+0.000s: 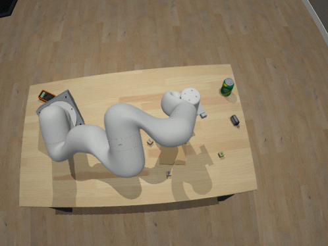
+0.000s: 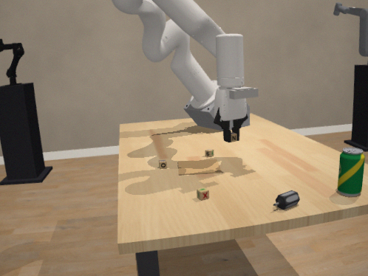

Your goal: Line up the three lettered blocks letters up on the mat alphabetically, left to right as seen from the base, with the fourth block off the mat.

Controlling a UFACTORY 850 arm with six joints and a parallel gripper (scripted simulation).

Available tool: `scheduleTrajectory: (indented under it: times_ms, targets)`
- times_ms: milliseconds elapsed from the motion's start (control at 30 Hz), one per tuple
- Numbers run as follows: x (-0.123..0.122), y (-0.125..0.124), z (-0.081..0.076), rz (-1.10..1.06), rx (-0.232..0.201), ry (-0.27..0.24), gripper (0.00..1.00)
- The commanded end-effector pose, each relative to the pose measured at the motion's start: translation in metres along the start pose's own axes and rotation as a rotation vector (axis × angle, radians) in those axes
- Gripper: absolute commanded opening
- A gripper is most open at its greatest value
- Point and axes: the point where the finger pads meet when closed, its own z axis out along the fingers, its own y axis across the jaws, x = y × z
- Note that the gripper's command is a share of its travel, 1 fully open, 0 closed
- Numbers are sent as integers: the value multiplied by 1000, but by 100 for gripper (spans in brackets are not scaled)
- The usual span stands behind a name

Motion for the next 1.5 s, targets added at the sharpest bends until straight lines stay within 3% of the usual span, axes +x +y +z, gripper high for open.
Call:
scheduleTrajectory:
  times_ms: [0,600,1467]
  targets:
    - [-15,10,-1,139,-6,14,23]
    - [-71,35,-4,599,4,10,23]
    - [-74,37,1,625,5,10,23]
